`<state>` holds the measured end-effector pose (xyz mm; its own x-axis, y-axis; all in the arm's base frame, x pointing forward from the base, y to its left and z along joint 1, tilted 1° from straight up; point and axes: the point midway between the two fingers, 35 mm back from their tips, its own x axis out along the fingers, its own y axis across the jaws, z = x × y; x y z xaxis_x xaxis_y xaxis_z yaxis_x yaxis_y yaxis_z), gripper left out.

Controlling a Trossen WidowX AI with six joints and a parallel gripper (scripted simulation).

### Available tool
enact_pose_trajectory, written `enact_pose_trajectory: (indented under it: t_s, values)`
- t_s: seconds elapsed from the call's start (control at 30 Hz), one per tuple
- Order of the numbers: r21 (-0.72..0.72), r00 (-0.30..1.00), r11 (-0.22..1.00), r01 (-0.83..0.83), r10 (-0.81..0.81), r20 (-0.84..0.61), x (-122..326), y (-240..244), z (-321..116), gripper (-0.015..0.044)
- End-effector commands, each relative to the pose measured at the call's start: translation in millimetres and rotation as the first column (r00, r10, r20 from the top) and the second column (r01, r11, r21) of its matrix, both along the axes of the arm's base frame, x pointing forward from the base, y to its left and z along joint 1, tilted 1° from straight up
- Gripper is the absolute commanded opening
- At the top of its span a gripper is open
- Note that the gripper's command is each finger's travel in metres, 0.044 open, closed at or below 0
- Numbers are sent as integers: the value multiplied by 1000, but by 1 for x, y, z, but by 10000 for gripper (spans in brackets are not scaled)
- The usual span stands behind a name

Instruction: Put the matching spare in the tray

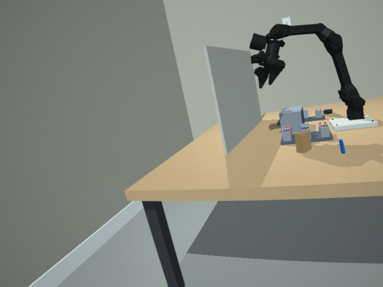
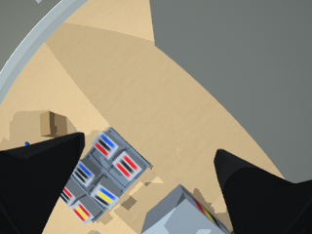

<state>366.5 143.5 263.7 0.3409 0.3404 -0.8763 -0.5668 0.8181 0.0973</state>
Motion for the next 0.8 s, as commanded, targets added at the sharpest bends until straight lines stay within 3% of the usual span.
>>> enact_pose_trajectory:
  t_s: [0.0,0.23,0.77]
  values:
    - [-83,969,972,218,-226,-102,9,-51,-14,440]
    - [-289,749,779,556,-621,-231,2,-152,-36,440]
    - [-294,742,773,563,-629,-232,2,-155,-37,440]
